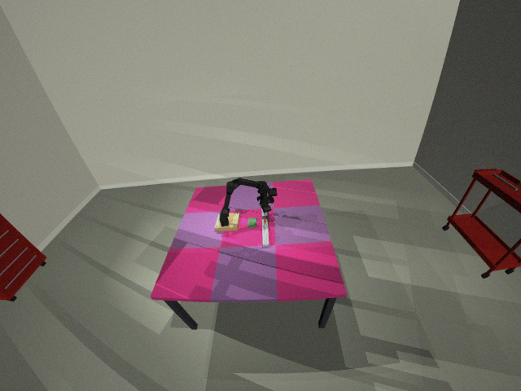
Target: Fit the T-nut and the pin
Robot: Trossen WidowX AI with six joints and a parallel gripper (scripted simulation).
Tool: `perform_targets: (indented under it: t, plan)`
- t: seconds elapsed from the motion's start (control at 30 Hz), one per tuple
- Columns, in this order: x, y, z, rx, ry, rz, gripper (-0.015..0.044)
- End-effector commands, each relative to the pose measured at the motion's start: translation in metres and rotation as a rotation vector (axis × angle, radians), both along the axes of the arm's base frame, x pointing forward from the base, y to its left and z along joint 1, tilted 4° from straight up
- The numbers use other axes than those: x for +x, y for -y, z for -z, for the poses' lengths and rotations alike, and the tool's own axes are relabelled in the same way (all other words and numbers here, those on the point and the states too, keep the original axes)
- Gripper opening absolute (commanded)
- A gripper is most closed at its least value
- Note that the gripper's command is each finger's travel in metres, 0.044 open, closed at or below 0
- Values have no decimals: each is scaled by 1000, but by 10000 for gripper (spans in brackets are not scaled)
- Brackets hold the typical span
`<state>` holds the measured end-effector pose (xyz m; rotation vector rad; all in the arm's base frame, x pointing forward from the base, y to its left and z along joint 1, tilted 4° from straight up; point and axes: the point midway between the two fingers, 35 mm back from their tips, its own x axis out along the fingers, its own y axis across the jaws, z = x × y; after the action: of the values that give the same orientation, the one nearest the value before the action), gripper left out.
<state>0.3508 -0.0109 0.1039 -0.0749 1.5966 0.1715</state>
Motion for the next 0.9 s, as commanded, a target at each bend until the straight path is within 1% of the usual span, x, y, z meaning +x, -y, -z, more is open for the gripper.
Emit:
perform_targets:
  t: [0.0, 0.2, 0.5, 0.87]
  plan:
    - [1, 0, 7, -5, -2, 5, -150]
    - [-8, -3, 29, -5, -1, -1, -150]
    - [3, -1, 29, -5, 0, -1, -150]
    - [-3, -2, 29, -6, 0, -2, -150]
